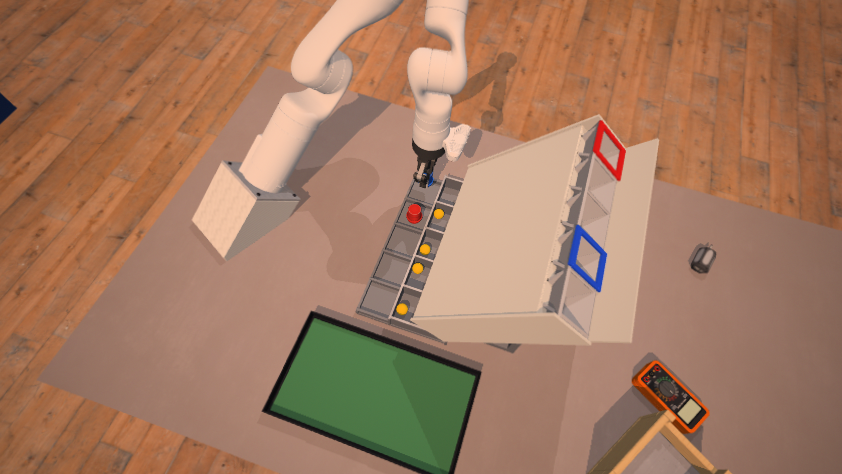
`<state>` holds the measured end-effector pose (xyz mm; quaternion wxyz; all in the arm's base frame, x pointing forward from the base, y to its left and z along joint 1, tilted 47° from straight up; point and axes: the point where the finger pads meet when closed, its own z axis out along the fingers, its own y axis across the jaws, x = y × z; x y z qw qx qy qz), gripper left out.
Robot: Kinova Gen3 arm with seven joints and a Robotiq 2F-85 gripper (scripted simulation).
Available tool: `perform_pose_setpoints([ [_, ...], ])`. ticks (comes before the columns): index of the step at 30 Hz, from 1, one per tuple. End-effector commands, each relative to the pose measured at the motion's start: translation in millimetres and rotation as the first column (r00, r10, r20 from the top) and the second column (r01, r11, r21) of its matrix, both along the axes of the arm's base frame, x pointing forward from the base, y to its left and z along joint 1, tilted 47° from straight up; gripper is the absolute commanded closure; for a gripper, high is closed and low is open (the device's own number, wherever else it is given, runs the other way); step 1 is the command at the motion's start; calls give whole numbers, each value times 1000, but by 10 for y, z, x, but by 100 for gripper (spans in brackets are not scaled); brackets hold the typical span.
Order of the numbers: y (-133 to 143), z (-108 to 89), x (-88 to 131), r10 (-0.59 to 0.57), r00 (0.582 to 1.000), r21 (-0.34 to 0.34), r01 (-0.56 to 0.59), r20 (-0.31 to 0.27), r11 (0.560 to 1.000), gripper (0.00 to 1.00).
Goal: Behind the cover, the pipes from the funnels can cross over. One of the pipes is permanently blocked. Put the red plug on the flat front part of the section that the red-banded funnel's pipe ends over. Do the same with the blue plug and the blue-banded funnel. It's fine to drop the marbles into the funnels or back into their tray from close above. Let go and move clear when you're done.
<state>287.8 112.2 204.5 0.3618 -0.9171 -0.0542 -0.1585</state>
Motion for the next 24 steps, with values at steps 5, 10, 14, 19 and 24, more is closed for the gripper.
perform_pose_setpoints([
  [5,9,-8,3,0,1000,1,0,0,1000,100],
  [10,179,-177,65,0,1000,1,0,1,1000,100],
  [14,179,-177,65,0,1000,1,0,1,1000,100],
  [19,179,-177,65,0,1000,1,0,1,1000,100],
  [24,179,-177,65,0,1000,1,0,1,1000,100],
])
